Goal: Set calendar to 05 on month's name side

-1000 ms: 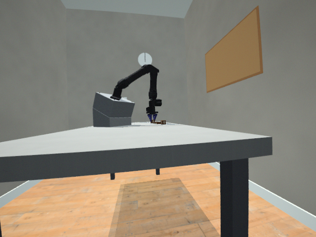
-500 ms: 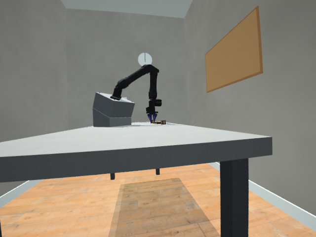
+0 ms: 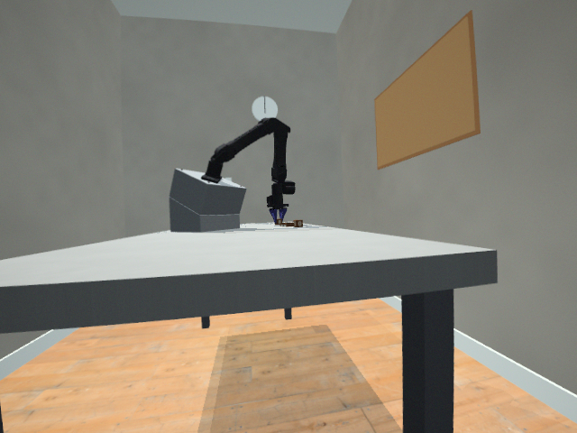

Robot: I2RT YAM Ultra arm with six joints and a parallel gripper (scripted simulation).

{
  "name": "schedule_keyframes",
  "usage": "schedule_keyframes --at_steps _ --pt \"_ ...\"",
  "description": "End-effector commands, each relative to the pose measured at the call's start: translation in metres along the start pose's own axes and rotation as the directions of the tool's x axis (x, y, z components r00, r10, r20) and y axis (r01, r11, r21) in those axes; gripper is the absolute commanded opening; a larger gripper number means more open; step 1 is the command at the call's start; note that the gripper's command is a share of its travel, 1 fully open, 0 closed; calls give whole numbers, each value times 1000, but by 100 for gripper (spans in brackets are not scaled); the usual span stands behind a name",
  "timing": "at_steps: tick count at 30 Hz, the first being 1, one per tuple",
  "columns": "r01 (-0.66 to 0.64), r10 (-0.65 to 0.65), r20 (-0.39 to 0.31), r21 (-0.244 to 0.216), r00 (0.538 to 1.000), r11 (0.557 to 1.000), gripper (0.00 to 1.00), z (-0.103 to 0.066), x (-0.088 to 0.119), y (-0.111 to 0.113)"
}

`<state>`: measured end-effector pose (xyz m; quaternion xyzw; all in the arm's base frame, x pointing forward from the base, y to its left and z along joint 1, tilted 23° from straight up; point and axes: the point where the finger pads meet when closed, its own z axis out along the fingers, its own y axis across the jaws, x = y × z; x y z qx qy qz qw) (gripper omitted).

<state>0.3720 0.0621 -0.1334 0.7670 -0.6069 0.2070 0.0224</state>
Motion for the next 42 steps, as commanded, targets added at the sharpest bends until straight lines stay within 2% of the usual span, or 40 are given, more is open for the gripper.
schedule_keyframes --at_steps 1,42 --pt "1 -1 15 9 1000 1000 27 -3 -3 -3" --pt "1 -1 15 9 1000 1000 27 1 -3 -3"
